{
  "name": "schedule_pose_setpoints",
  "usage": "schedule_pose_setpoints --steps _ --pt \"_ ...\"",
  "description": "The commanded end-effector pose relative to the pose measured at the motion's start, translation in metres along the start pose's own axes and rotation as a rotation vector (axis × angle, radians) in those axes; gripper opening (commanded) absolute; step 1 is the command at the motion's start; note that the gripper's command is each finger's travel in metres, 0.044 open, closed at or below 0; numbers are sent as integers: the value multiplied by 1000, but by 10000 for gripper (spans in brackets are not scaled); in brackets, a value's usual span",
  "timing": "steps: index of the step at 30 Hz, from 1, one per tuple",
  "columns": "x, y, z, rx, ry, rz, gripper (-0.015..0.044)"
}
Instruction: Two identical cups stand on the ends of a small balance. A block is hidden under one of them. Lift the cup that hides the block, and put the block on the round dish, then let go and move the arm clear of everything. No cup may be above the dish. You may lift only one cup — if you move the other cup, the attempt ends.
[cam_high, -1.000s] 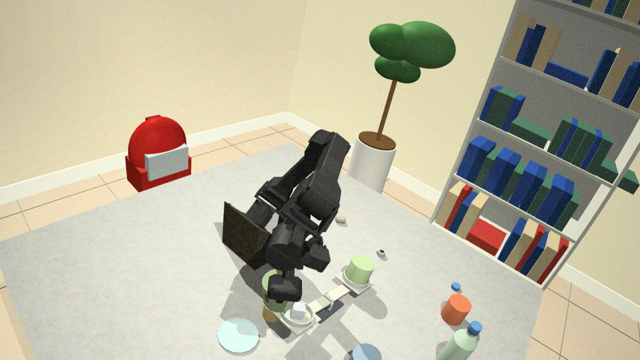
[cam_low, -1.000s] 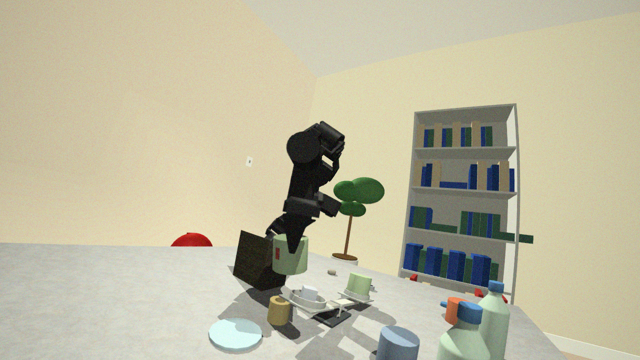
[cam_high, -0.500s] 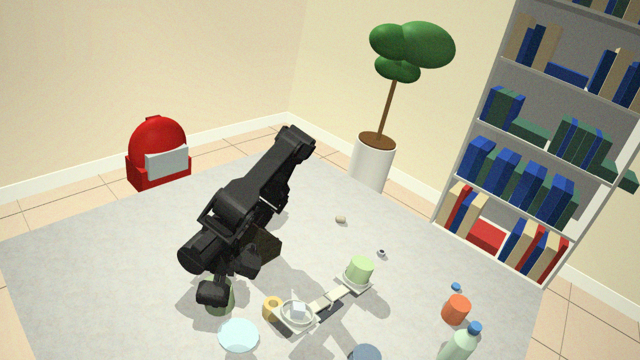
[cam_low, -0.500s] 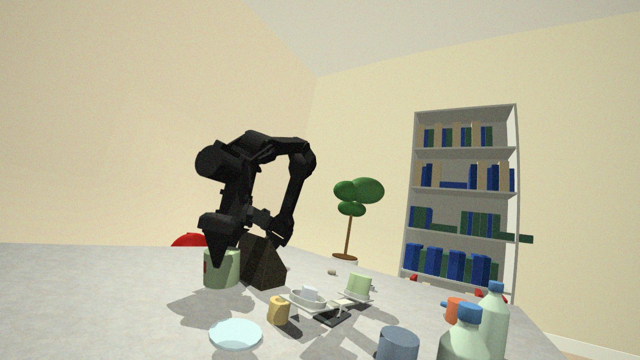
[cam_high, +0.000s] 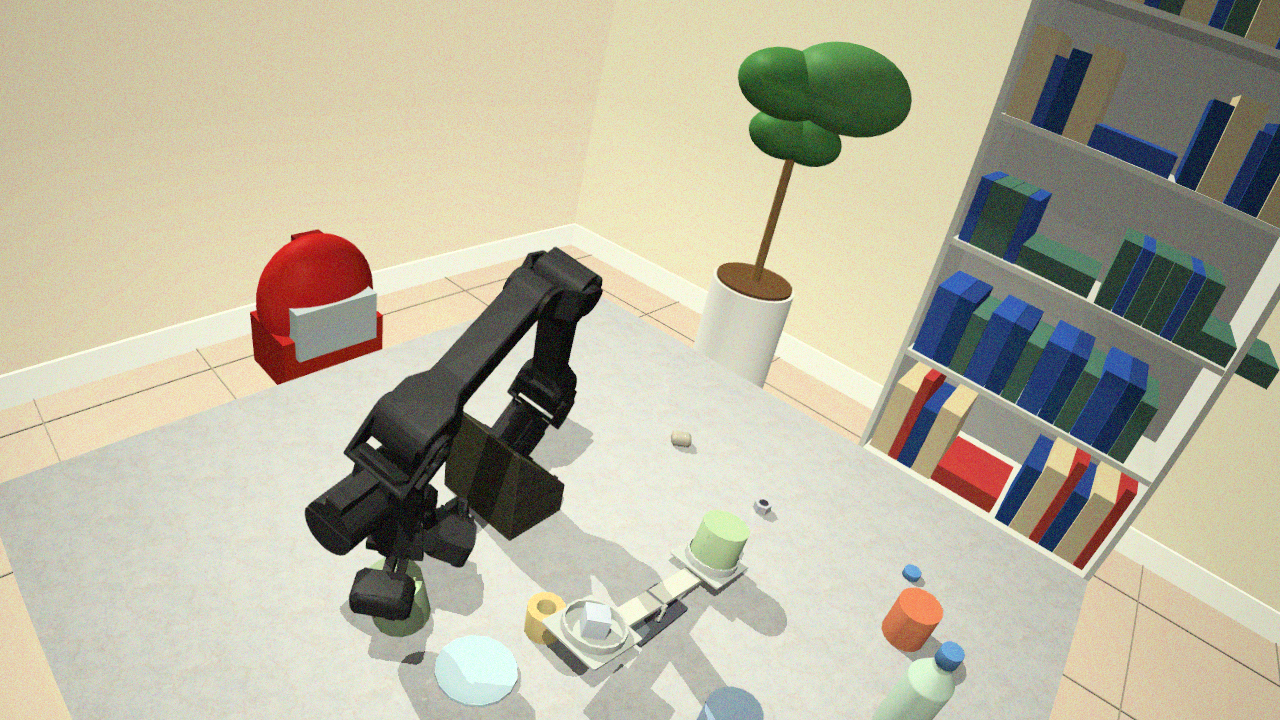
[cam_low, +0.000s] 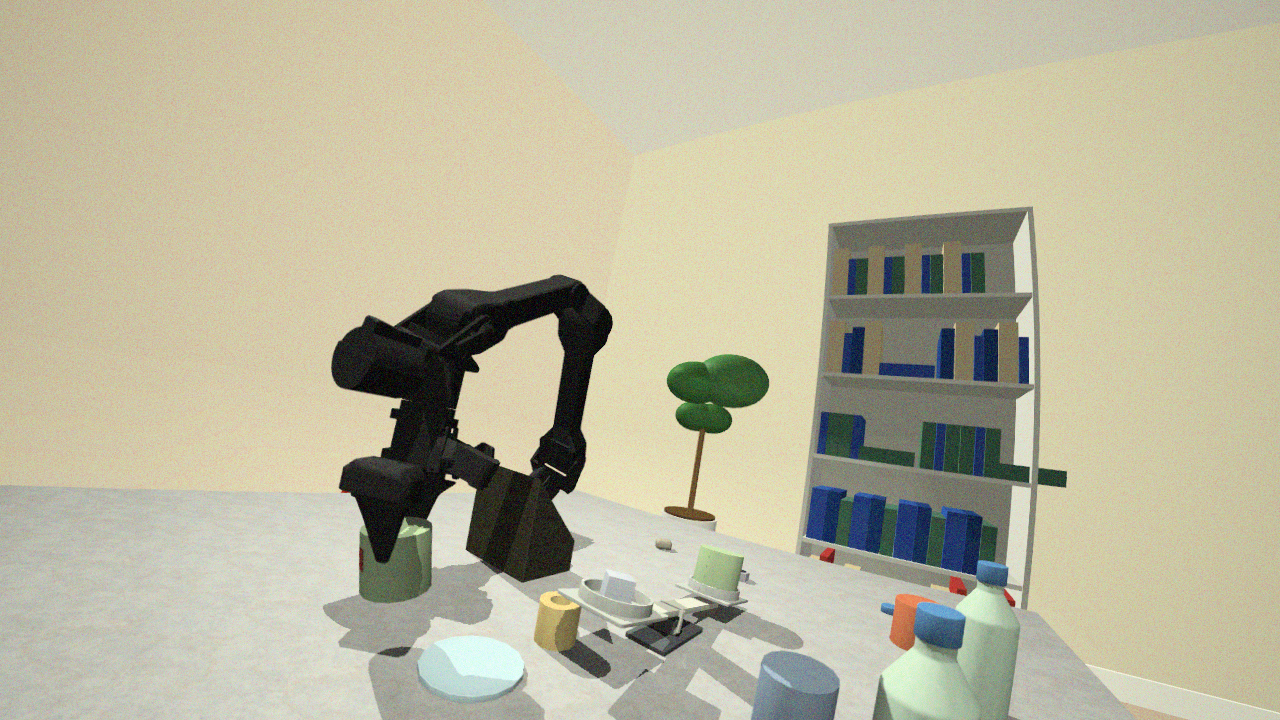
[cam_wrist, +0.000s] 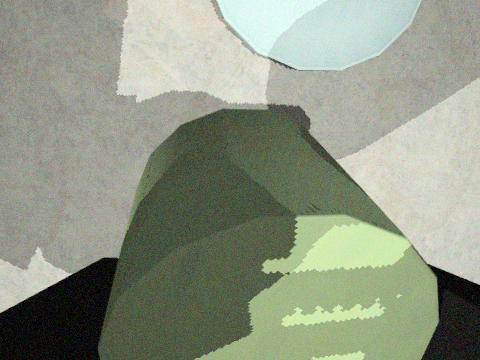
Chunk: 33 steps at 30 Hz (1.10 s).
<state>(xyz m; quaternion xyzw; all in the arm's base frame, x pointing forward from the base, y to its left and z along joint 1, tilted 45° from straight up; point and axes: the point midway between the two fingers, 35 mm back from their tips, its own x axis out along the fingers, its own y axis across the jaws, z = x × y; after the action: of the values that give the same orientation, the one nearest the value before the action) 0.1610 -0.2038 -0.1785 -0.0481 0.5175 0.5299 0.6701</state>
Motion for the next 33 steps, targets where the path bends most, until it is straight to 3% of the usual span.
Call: schedule_pose_setpoints --steps 1,24,33 --pt "24 5 0 2 -9 19 0" --pt "55 6 1 2 -10 19 0" --pt "46 3 0 -5 -2 9 236"
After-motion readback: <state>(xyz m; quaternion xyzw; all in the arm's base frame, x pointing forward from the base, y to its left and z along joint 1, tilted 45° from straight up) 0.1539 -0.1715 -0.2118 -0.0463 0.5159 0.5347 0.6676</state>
